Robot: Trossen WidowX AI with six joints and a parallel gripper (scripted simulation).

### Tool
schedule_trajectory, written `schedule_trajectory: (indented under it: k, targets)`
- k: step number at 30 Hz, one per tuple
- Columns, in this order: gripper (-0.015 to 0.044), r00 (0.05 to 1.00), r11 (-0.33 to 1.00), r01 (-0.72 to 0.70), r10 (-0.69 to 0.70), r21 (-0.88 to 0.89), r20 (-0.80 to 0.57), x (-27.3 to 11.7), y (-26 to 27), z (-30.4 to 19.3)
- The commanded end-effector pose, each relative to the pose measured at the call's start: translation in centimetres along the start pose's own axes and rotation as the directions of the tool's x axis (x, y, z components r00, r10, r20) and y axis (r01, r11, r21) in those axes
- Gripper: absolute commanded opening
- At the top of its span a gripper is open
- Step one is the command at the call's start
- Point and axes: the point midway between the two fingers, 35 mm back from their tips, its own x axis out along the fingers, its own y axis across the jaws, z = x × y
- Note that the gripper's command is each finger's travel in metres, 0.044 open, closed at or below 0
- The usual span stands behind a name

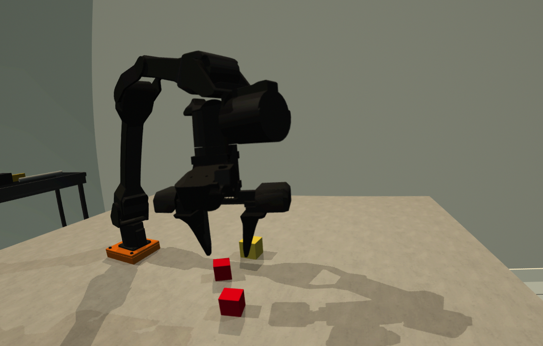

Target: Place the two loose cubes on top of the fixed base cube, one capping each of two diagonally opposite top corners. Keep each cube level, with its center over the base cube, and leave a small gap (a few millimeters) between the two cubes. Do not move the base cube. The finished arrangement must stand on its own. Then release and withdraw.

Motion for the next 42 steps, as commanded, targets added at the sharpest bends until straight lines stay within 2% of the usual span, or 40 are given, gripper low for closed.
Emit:
schedule_trajectory:
  k: [1,11,35,41,42]
  targets:
    - [0.0265,1.000,1.000,0.014,-0.014,0.002,-0.016,2.9,-0.3,-0.4]
    - [0.0265,1.000,1.000,0.015,-0.015,0.002,-0.016,5.5,-0.4,-0.5]
    - [0.0265,1.000,1.000,0.015,-0.015,0.002,-0.016,8.8,-0.5,-0.5]
    - [0.0108,1.000,1.000,0.015,-0.015,0.002,-0.016,8.8,-0.5,-0.5]
    - [0.0105,1.000,1.000,0.015,-0.015,0.002,-0.016,8.8,-0.5,-0.5]
